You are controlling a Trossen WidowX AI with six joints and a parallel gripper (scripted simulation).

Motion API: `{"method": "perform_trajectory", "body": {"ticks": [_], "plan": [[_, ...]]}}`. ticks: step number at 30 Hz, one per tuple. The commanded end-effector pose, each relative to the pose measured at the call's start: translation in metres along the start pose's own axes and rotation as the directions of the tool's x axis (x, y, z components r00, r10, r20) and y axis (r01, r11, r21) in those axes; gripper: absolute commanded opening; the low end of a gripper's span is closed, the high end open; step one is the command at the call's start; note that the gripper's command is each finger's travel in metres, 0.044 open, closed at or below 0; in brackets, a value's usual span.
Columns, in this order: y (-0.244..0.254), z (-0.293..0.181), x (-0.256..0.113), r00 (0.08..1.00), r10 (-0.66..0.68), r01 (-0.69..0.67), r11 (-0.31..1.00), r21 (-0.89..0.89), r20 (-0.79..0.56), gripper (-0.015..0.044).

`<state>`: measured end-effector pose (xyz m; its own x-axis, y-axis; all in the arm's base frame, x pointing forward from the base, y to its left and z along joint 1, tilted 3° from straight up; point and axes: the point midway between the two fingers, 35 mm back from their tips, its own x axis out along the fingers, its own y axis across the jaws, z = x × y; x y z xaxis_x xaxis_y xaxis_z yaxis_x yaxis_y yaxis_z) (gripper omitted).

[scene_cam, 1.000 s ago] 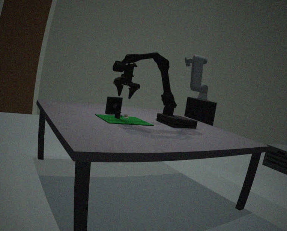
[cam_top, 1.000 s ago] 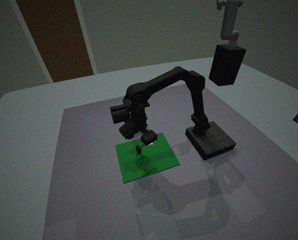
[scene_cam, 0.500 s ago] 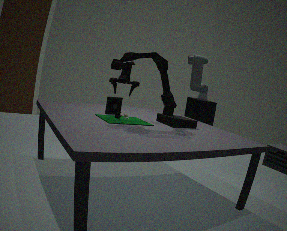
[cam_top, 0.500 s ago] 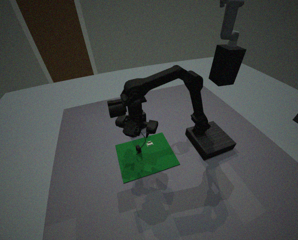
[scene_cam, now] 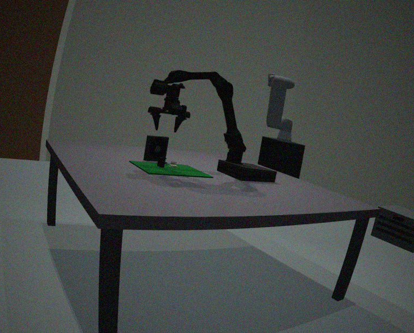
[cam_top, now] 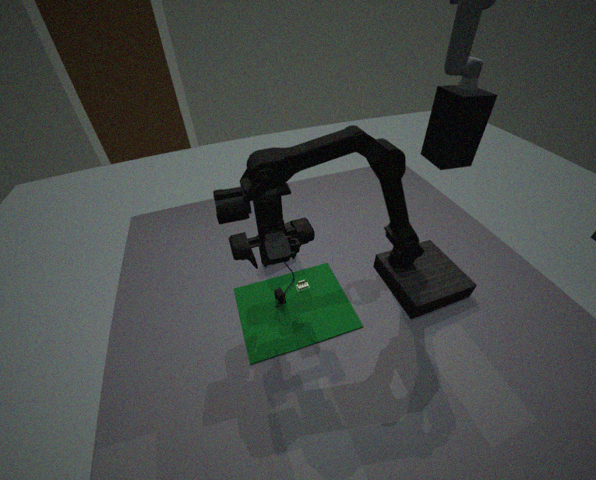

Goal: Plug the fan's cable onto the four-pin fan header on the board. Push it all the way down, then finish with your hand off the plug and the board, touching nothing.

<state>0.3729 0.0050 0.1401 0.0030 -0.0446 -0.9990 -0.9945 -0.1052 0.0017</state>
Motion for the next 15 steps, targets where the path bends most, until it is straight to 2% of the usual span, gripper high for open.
{"method": "perform_trajectory", "body": {"ticks": [1, 10, 15], "plan": [[-0.001, -0.006, -0.002, 1.0, 0.005, -0.002, 0.974, -0.228, 0.012, 0.044], [-0.001, -0.006, -0.002, 1.0, 0.005, -0.002, 0.974, -0.228, 0.012, 0.044], [-0.004, -0.006, 0.029, 1.0, 0.005, -0.002, 0.974, -0.225, 0.012, 0.044]]}}
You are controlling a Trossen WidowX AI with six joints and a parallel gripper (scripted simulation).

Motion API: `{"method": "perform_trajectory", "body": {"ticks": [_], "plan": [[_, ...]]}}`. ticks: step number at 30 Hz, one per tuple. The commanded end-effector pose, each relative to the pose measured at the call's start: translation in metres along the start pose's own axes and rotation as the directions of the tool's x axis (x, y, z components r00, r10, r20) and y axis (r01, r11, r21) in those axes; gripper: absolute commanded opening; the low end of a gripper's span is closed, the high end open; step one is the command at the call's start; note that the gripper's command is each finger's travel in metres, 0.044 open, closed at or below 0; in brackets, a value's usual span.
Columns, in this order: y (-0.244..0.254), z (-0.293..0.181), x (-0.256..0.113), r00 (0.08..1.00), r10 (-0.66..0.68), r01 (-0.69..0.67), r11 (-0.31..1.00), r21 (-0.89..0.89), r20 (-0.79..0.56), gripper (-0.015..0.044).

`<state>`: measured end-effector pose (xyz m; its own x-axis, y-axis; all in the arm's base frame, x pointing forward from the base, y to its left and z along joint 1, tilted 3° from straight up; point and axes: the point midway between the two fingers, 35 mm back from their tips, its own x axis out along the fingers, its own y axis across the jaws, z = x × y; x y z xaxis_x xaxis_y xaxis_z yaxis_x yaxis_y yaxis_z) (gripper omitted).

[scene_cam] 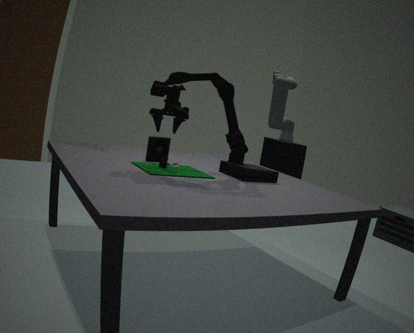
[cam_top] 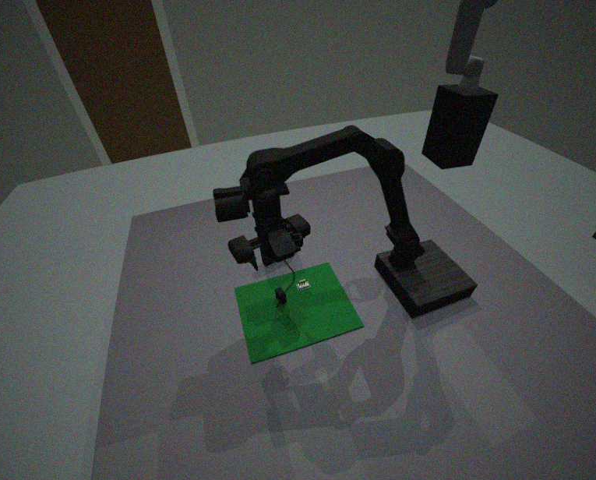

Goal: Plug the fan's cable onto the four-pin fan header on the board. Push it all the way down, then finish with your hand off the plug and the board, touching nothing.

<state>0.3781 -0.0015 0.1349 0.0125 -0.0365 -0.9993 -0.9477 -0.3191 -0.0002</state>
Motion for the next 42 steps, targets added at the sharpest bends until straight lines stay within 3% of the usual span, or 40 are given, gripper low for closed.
{"method": "perform_trajectory", "body": {"ticks": [1, 6, 42], "plan": [[0.0, 0.0, 0.034, 1.0, 0.014, -0.014, 1.0, -0.007, 0.008, 0.044], [0.004, 0.002, 0.091, 1.0, 0.014, -0.014, 1.0, -0.003, 0.008, 0.044], [0.006, 0.003, 0.136, 1.0, 0.014, -0.014, 1.0, 0.023, 0.008, 0.044]]}}
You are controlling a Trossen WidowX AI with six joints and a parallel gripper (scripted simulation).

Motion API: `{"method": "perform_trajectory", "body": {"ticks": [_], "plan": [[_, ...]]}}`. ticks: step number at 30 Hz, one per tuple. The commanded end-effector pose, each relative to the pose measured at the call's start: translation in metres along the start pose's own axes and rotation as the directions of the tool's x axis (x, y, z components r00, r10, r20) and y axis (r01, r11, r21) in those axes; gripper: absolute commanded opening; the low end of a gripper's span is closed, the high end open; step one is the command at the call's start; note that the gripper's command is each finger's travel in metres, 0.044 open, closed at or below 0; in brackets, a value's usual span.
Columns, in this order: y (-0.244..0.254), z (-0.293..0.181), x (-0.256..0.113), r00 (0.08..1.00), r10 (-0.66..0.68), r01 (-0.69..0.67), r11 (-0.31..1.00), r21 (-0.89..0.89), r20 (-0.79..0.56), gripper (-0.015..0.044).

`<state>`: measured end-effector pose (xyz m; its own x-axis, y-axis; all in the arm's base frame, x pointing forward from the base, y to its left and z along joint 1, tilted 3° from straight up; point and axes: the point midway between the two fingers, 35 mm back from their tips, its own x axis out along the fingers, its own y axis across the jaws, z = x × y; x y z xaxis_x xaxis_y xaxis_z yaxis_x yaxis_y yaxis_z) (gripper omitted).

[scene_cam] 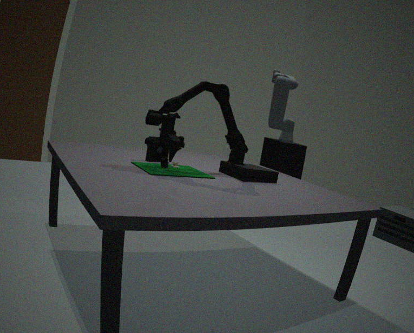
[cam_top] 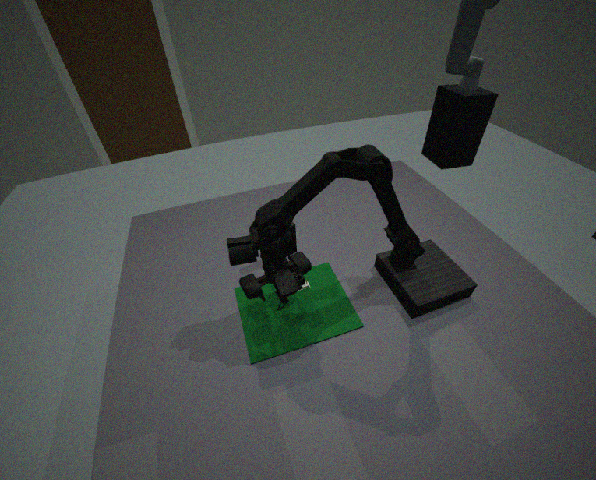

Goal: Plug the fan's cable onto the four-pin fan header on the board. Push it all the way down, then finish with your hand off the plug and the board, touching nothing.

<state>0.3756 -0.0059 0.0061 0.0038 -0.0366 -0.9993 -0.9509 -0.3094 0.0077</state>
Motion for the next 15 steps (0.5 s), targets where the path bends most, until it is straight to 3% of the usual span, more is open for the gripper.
{"method": "perform_trajectory", "body": {"ticks": [1, 14, 15], "plan": [[0.0035, 0.002, 0.0075, 1.0, 0.006, -0.006, 1.0, 0.016, 0.005, 0.044], [0.0069, 0.0031, 0.0144, 1.0, 0.006, -0.006, 1.0, -0.009, 0.005, 0.044], [0.0054, 0.0024, 0.0119, 1.0, 0.004, -0.004, 1.0, -0.001, 0.001, 0.0414]]}}
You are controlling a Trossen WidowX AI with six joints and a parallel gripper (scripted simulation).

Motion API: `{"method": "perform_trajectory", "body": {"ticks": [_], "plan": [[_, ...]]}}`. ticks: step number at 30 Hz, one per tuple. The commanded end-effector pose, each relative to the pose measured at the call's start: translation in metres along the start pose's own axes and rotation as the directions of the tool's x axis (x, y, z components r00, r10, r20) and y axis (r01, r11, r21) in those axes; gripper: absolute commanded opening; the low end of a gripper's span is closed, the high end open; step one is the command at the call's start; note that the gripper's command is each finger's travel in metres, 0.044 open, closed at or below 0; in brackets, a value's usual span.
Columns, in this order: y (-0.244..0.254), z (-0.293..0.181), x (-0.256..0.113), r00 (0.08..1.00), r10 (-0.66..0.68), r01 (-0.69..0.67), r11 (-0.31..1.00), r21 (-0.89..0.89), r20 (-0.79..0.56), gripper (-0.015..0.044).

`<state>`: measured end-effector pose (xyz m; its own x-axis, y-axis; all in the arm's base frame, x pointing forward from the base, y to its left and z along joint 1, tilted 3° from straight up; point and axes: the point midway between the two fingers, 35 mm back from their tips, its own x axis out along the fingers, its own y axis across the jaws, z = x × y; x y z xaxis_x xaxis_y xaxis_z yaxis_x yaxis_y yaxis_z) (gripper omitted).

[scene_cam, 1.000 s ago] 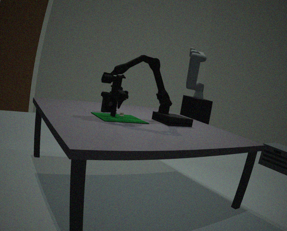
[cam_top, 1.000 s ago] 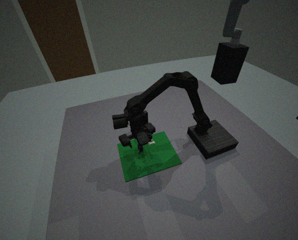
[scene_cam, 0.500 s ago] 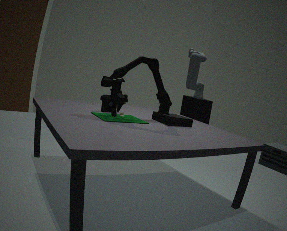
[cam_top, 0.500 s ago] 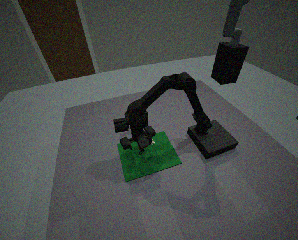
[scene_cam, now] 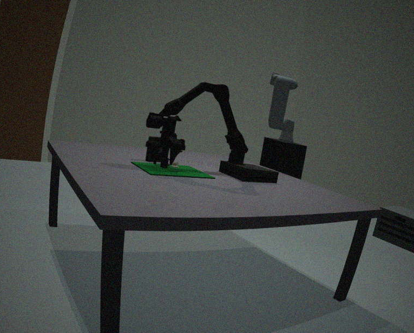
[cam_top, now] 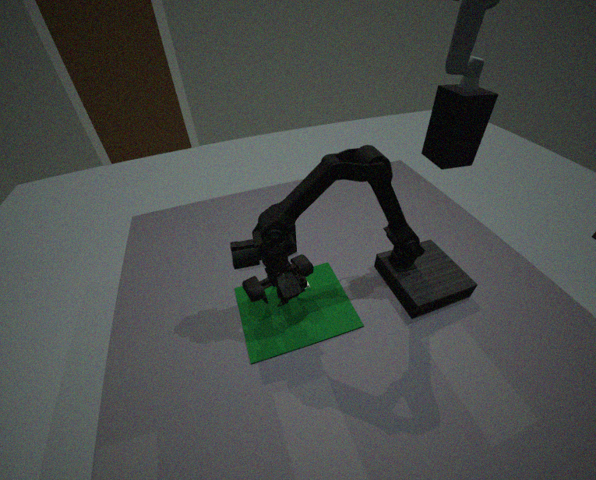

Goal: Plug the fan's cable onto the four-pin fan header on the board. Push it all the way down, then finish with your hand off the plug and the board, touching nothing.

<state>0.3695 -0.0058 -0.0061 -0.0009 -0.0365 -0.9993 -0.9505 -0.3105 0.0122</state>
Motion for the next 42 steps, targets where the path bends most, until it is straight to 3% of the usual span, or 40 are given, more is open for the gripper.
{"method": "perform_trajectory", "body": {"ticks": [1, 16, 20, 24, 30, 42], "plan": [[0.0, 0.0, 0.0, 1.0, -0.001, 0.001, 1.0, 0.001, 0.0, 0.0387], [0.0, 0.0, 0.0, 1.0, -0.001, 0.001, 1.0, 0.001, 0.0, 0.0], [0.0, 0.0, -0.003, 1.0, 0.0, 0.0, 1.0, 0.0, 0.0, 0.0], [-0.001, 0.0, -0.048, 1.0, 0.001, -0.001, 1.0, -0.007, 0.004, 0.0], [-0.001, -0.001, -0.049, 1.0, 0.002, -0.002, 1.0, -0.002, 0.004, 0.0], [0.016, -0.003, -0.05, 1.0, 0.003, -0.004, 0.924, 0.383, 0.004, 0.0]]}}
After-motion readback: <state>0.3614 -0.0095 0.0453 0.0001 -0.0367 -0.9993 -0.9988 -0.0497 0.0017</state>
